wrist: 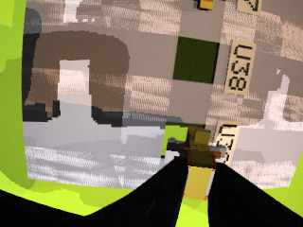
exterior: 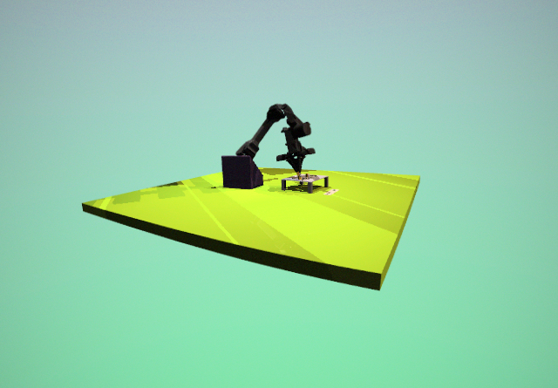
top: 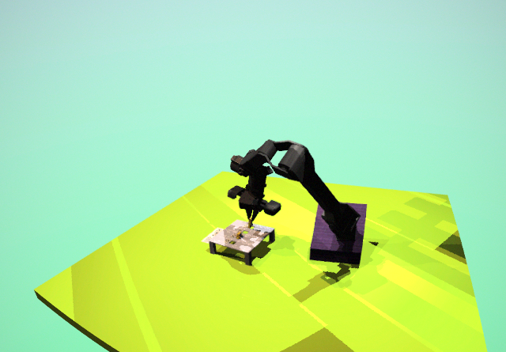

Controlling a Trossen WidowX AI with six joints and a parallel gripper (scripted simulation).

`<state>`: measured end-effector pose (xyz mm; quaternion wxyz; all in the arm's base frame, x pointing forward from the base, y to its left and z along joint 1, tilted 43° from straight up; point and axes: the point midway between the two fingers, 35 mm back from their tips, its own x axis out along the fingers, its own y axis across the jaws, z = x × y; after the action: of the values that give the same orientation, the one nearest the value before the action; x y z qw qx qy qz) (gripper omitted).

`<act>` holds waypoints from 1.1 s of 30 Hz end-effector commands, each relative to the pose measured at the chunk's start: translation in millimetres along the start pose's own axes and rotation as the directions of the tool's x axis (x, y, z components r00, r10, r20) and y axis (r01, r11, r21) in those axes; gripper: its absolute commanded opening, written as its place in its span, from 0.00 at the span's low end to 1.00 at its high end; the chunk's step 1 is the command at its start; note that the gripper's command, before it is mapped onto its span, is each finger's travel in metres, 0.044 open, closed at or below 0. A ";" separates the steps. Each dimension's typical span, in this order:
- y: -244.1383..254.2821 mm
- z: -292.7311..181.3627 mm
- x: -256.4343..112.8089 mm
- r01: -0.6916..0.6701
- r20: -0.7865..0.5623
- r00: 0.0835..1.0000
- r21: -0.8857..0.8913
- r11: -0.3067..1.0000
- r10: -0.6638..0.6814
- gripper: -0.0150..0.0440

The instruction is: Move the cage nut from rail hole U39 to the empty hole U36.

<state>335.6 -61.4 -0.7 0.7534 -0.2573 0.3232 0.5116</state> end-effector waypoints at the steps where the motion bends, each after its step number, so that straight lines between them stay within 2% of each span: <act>1: 0.6 -1.2 0.4 -0.006 -0.003 1.000 -0.002 1.000 0.006 0.30; 33: -0.5 -1.3 -5.0 -0.006 -0.004 1.000 -0.002 1.000 0.006 0.30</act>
<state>334.9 -65.2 2.4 0.7527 -0.2560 0.3247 0.5124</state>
